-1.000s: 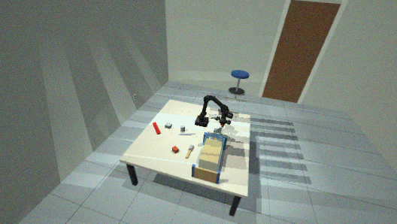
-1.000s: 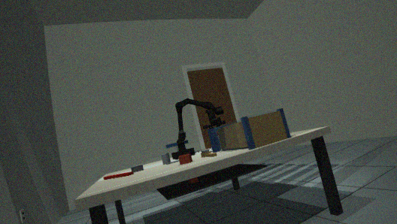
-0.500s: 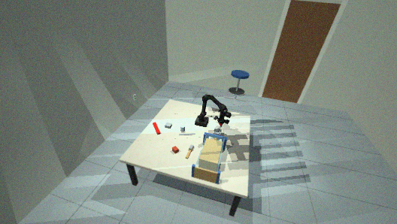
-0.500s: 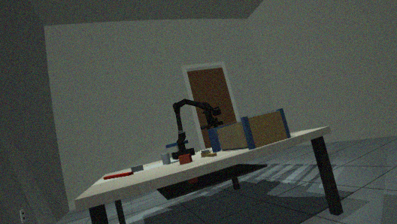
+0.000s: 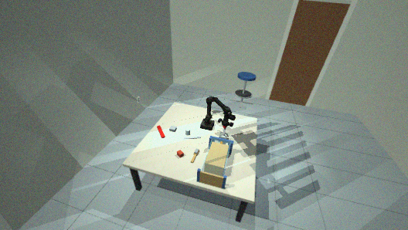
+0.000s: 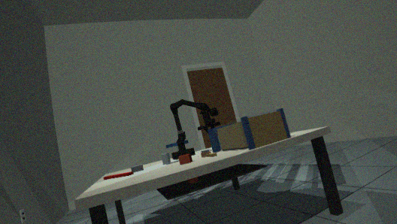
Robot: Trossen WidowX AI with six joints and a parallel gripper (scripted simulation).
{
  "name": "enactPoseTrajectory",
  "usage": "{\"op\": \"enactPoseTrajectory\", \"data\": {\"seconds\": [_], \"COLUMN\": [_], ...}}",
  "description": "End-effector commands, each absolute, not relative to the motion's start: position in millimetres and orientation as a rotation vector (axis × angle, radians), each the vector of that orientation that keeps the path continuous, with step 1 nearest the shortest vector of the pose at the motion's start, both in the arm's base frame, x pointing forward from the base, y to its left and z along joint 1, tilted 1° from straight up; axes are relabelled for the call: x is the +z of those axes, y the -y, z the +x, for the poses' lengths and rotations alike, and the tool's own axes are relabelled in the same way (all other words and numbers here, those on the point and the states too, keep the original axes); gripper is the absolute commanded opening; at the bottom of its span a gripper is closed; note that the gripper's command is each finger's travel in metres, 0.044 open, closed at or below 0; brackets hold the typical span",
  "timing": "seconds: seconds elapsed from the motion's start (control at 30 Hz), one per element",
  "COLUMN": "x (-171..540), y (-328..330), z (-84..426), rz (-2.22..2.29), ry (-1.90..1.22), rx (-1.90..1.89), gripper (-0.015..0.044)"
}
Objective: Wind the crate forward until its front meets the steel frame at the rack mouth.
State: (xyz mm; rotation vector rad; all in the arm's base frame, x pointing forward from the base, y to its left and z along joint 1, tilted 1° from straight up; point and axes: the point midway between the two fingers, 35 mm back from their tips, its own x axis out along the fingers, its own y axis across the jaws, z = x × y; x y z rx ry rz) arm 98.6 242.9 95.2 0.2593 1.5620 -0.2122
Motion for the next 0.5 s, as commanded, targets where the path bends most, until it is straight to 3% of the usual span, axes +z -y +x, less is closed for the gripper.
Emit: {"op": "enactPoseTrajectory", "data": {"seconds": [0.0,0.47], "x": [95,95], "y": [-228,-193], "z": [99,110], "rz": [0.247,0.245], "ry": [-1.563,-1.561], "rx": [-0.23,-0.232], "gripper": [0.0,0.0]}}
